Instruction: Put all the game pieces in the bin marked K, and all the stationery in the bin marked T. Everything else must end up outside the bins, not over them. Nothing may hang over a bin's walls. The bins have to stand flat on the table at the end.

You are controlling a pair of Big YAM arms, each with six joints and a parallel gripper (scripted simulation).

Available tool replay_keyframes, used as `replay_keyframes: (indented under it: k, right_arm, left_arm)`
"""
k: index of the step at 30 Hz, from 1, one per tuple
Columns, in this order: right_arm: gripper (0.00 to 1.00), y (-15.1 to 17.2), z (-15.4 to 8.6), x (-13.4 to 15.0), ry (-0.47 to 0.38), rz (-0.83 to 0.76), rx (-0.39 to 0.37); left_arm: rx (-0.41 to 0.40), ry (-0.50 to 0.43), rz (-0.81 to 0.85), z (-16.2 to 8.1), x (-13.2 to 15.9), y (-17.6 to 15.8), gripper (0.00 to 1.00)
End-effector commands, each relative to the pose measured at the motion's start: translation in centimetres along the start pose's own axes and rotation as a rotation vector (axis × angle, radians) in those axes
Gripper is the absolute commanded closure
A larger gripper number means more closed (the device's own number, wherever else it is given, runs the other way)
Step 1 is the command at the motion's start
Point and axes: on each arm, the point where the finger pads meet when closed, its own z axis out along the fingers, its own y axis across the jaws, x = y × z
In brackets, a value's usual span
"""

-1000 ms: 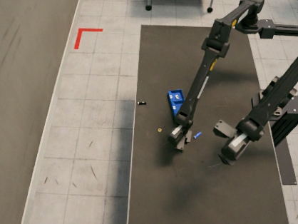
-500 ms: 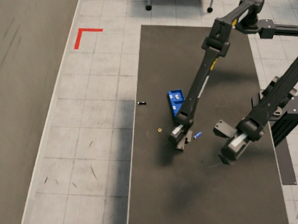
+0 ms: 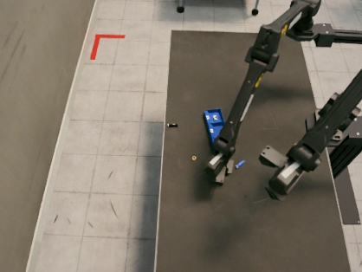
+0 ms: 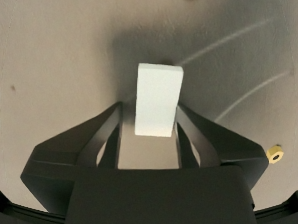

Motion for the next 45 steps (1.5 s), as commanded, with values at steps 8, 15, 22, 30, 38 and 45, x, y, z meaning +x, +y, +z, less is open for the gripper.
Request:
replay_keyframes:
  k: [8,15,22,30,38,45]
  right_arm:
    - [0.61,-1.1,0.6,0.0,-0.002,0.006,-0.002]
    - [0.80,-0.9,0.4,0.4,-0.001,0.006,-0.002]
    - [0.80,-1.4,-0.4,-0.2,-0.017,0.008,0.005]
    - [0.80,-1.4,-0.5,-0.2,-0.017,0.009,0.005]
    - [0.80,-1.5,-0.7,-0.2,-0.019,0.009,0.006]
    - [0.80,-1.4,-0.6,-0.1,-0.018,0.009,0.006]
  left_arm:
    - [-0.003,0.001,0.000,-0.5,0.3,-0.3,0.00]
    - [-0.003,0.001,0.000,-0.5,0.3,-0.3,0.00]
    - [-0.003,0.001,0.000,-0.5,0.3,-0.3,0.00]
    - [-0.003,0.001,0.000,-0.5,0.3,-0.3,0.00]
    - [-0.003,0.001,0.000,-0.5,0.3,-0.3,0.00]
    - [-0.003,0.001,0.000,-0.5,0.3,-0.3,0.00]
